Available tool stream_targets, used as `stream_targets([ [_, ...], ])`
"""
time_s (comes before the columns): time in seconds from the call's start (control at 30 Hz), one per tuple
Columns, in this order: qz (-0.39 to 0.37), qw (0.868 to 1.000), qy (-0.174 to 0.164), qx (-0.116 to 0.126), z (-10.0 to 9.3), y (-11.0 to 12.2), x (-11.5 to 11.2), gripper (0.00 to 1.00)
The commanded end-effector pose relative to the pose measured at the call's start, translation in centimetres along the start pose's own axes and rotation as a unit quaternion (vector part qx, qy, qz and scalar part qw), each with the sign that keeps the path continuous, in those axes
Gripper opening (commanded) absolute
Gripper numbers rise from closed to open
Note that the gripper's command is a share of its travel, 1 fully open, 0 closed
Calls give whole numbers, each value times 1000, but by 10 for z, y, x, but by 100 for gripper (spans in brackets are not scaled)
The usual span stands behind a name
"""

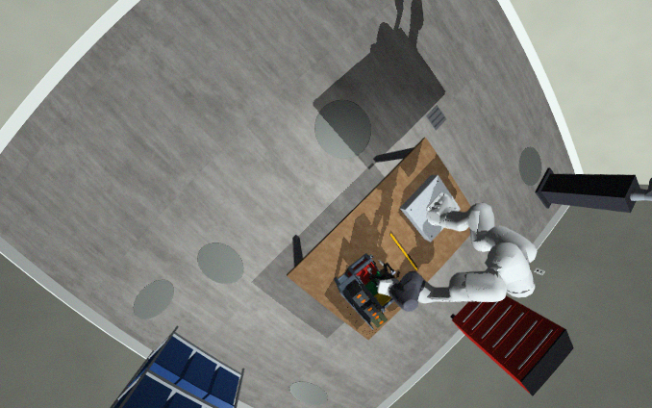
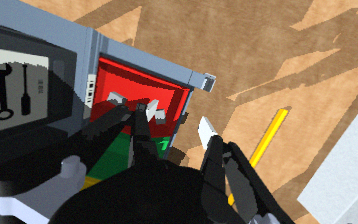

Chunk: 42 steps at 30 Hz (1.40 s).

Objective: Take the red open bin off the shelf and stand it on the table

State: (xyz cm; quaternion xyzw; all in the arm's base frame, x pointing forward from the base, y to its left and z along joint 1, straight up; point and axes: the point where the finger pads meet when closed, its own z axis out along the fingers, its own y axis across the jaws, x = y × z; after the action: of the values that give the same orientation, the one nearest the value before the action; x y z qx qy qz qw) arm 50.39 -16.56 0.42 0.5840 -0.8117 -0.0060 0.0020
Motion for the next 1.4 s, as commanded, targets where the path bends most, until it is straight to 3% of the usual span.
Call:
stream_targets([
  [0.0, 1, 1000, 0, 3, 1, -3, -1, 57],
  [1.37, 1, 1000, 0, 3, 16, -3, -1, 57],
])
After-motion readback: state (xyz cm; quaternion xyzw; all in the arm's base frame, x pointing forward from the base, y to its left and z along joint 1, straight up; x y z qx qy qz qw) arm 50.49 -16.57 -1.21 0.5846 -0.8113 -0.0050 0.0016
